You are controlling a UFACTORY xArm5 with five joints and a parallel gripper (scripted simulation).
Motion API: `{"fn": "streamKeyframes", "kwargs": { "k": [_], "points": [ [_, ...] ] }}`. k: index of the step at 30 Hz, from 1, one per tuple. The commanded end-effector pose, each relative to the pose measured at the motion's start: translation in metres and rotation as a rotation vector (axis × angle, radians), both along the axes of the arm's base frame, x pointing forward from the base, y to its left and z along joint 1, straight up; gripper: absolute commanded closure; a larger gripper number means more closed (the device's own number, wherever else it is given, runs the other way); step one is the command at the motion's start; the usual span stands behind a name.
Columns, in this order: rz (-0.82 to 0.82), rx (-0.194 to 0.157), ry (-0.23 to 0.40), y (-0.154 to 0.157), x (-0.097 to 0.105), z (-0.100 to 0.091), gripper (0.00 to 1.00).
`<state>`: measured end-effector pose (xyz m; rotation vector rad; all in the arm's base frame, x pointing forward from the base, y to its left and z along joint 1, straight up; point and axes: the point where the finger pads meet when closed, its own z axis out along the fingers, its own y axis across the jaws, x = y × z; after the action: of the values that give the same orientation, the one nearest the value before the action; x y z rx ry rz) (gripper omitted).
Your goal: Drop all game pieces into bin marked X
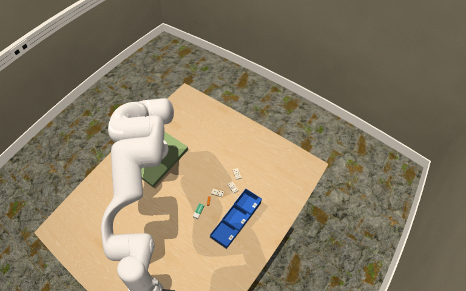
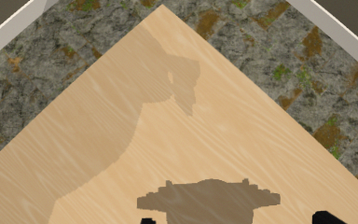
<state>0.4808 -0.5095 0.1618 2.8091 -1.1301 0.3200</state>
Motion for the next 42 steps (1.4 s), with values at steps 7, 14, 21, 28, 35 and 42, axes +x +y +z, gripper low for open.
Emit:
{"fn": "streamKeyframes", "kwargs": {
  "k": [7,14,21,28,35,42],
  "points": [
    [0.0,-0.004,-0.004,-0.001,0.001,0.003,0.0],
    [0.0,-0.004,-0.004,-0.001,0.001,0.003,0.0],
    [0.0,-0.004,-0.004,0.0,0.001,0.036,0.91],
    [0.064,0.003,0.002,0.029,0.011,0.043,0.91],
    [0.112,0.013,0.012,0.054,0.023,0.05,0.91],
    [0.128,0.017,0.016,0.094,0.034,0.059,0.91]
  ]
}}
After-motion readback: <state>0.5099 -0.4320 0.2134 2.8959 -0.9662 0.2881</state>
